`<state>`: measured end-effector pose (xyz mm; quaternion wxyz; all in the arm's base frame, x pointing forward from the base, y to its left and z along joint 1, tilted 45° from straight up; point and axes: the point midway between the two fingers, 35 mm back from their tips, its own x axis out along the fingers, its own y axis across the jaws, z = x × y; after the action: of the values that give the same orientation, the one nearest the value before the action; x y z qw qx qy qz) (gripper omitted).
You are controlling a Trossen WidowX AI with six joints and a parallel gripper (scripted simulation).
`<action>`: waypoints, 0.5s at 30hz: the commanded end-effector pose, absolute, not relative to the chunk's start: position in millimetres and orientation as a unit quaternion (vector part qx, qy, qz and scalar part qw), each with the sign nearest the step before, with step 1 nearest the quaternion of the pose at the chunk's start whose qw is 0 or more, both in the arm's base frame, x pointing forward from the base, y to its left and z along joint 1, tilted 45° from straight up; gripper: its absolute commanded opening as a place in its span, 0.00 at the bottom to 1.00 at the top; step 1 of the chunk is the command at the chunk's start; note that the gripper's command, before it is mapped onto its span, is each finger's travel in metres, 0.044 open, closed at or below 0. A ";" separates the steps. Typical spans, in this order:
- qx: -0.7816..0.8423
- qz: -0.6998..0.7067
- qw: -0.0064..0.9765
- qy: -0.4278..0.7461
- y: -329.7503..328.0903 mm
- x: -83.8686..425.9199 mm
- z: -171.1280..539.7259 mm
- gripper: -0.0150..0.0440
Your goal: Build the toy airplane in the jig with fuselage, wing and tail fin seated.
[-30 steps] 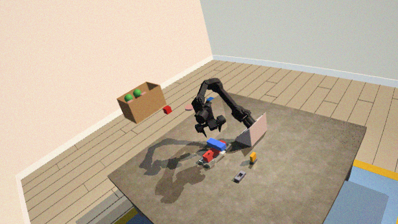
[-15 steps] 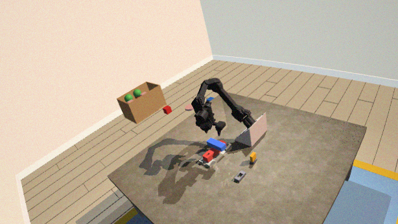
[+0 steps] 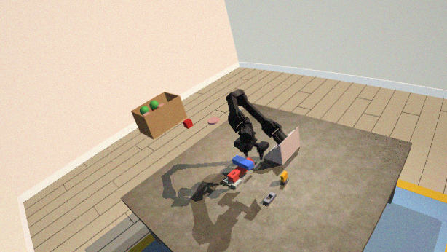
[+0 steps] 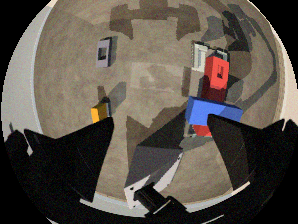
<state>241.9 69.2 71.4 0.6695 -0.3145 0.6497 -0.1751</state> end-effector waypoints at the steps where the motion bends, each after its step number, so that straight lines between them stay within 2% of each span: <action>1: -0.311 -0.181 0.666 0.654 108.2 225.5 31.5 1.00; 7: -0.310 -0.217 0.662 0.647 153.4 179.5 -35.0 1.00; 15: -0.310 -0.219 0.662 0.647 140.3 180.5 -53.1 1.00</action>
<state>180.1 153.1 -41.1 0.6671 -0.3065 0.6449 -0.2125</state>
